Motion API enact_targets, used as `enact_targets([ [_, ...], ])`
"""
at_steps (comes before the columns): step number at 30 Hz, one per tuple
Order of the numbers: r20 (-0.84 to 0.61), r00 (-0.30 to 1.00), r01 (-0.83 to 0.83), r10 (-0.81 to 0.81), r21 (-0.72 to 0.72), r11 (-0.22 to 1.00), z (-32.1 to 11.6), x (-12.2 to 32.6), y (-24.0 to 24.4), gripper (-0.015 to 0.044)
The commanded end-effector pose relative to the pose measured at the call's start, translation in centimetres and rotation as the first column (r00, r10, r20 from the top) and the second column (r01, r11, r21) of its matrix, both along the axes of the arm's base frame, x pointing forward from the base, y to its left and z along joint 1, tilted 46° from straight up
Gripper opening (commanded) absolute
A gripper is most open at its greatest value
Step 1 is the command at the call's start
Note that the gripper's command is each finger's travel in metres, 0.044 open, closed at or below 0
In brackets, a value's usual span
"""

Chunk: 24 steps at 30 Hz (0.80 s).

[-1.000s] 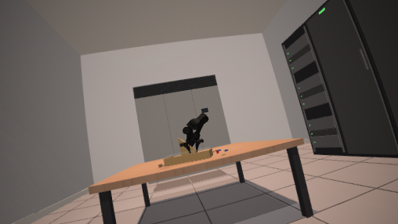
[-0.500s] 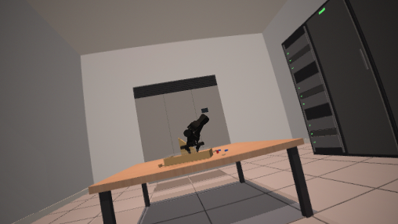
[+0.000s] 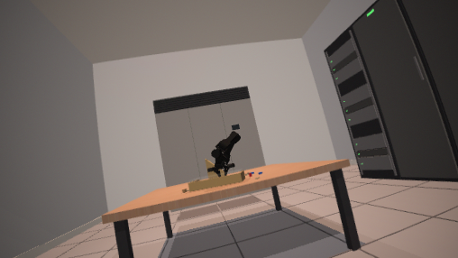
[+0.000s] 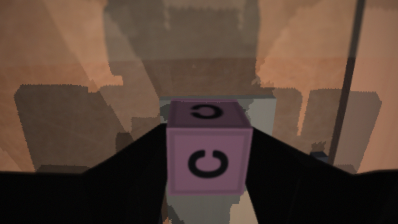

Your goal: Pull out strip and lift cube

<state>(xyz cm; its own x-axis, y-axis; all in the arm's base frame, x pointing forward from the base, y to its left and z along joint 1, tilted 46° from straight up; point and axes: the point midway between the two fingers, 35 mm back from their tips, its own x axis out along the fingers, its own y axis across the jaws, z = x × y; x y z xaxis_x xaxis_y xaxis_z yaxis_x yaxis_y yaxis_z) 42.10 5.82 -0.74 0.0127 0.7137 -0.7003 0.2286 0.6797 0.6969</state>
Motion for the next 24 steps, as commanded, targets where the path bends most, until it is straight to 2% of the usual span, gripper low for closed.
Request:
enact_targets([
  [1,0.001,1.0,0.0,0.0,0.0,1.0,0.1,0.0,0.0,0.002],
  [2,0.0,1.0,0.0,0.0,0.0,1.0,0.1,-0.2,-0.2,0.0],
  [15,-0.013,1.0,0.004,-0.004,0.003,1.0,2.3,-5.7,-3.3,0.0],
  [24,-0.015,1.0,0.004,-0.004,0.003,1.0,2.3,-7.6,-3.6,0.0],
])
